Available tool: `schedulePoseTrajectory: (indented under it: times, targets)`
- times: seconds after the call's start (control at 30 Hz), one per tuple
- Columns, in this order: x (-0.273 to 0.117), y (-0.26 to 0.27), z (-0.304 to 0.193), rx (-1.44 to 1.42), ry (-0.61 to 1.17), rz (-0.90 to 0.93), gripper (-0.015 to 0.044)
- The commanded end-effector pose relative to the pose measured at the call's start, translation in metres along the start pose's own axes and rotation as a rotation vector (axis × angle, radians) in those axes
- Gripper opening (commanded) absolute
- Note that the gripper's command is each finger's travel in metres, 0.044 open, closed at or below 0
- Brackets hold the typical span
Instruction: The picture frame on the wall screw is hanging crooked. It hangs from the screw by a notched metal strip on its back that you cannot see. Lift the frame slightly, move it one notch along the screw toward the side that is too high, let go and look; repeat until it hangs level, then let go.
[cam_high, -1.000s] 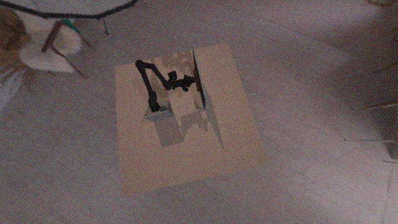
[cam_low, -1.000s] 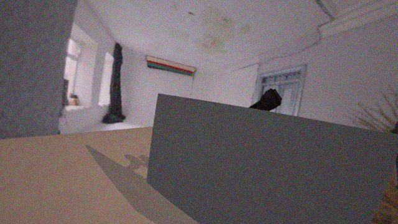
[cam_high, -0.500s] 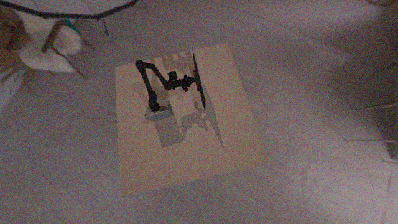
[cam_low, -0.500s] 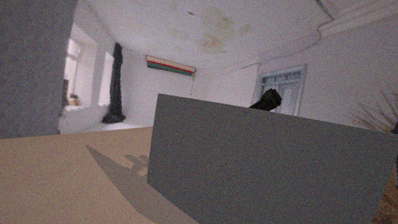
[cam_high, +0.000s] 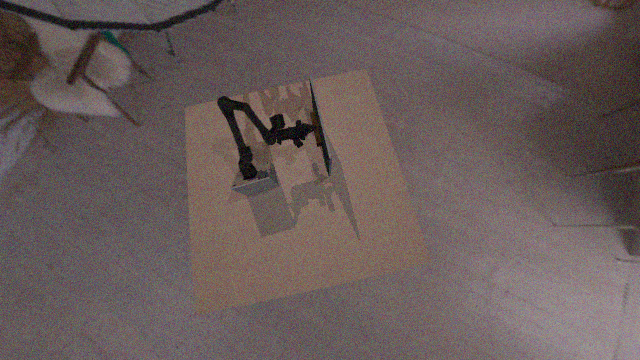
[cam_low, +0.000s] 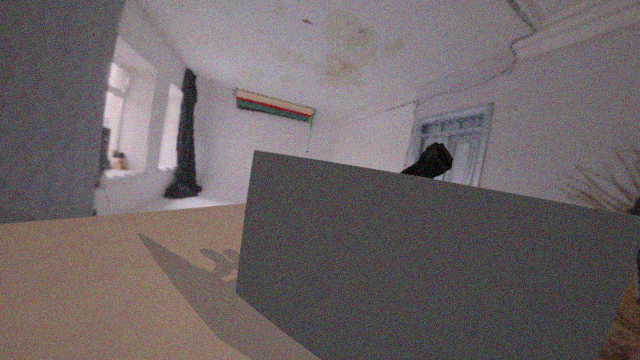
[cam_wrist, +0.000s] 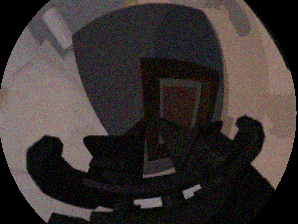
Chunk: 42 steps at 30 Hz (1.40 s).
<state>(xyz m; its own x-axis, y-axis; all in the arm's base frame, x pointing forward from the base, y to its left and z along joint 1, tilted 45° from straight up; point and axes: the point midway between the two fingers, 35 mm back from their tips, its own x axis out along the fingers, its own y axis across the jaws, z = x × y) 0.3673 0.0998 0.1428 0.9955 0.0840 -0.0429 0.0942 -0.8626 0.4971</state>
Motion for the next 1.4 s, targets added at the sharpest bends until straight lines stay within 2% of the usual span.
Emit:
schedulePoseTrajectory:
  times: [0.0, 1.37]
  targets:
    - [0.0001, 0.0, -0.0005, -0.003, 0.002, -0.002, 0.0]
    - [0.0001, 0.008, 0.0, -0.003, 0.002, -0.002, 0.0]
